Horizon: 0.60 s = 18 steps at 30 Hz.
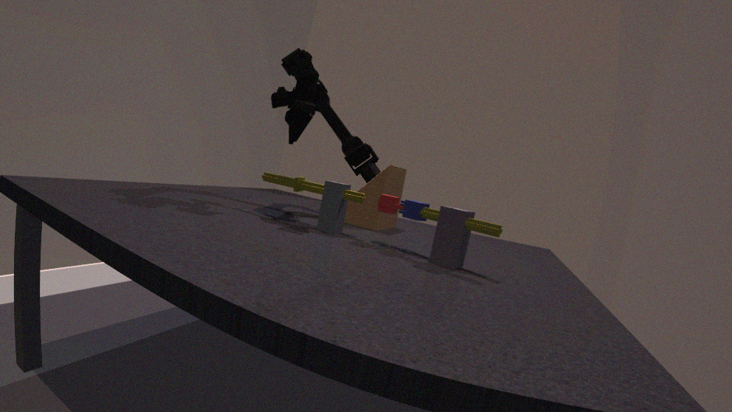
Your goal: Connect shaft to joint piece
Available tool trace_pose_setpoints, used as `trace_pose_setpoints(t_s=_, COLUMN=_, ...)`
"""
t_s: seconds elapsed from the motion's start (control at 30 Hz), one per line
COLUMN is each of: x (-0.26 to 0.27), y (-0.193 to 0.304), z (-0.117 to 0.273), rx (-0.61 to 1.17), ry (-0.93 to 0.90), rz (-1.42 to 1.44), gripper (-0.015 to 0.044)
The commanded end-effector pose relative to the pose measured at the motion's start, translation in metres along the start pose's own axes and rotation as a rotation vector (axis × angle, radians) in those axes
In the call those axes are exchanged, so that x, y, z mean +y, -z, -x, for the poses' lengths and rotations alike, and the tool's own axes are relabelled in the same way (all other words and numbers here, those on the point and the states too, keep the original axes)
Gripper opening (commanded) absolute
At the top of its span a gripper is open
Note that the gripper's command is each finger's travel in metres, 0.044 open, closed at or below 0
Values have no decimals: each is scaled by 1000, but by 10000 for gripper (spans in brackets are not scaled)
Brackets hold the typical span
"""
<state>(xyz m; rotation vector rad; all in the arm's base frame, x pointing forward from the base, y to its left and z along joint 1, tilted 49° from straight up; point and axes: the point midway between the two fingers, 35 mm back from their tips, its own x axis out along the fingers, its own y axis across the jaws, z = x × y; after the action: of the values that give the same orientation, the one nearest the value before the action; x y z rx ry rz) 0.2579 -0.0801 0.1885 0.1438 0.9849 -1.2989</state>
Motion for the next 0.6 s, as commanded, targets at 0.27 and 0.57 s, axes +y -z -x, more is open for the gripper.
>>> trace_pose_setpoints(t_s=0.27, x=7, y=8, z=14, rx=21, ry=-28, rz=114, gripper=440)
trace_pose_setpoints(t_s=0.57, x=52, y=53, z=-7, rx=167, ry=-92, rz=-147, gripper=440)
